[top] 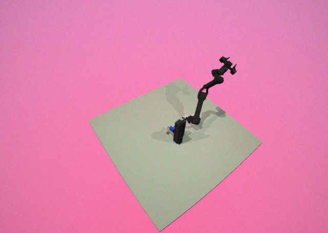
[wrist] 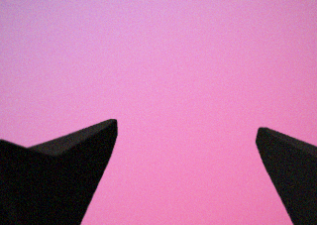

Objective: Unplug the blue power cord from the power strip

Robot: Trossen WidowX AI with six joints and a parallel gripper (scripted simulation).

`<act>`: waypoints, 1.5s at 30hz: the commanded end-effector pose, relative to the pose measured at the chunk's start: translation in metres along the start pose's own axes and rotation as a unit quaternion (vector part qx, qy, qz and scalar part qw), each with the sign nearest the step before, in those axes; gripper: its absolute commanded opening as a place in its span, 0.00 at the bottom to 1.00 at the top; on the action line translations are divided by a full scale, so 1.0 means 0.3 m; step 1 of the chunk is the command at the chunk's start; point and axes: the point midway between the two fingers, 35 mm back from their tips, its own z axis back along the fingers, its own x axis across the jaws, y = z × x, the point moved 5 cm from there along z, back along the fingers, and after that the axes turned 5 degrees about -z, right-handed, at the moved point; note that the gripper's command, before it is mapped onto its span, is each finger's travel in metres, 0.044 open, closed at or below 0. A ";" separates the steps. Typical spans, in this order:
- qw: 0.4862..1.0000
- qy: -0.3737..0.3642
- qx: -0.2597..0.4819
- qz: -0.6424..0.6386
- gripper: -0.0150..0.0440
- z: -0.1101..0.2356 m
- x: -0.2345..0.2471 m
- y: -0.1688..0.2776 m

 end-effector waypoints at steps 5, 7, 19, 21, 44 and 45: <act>1.000 0.005 -0.026 0.010 0.71 0.009 -0.047 -0.051; 0.998 0.022 -0.052 0.012 0.62 0.017 -0.113 -0.106; 0.959 0.188 -0.211 0.000 0.53 0.186 -0.595 -0.442; 0.947 0.217 -0.235 0.000 0.53 0.235 -0.670 -0.489; 0.720 0.522 -0.456 0.043 0.53 1.113 -1.197 -0.809; 0.704 0.536 -0.463 0.044 0.53 1.162 -1.205 -0.812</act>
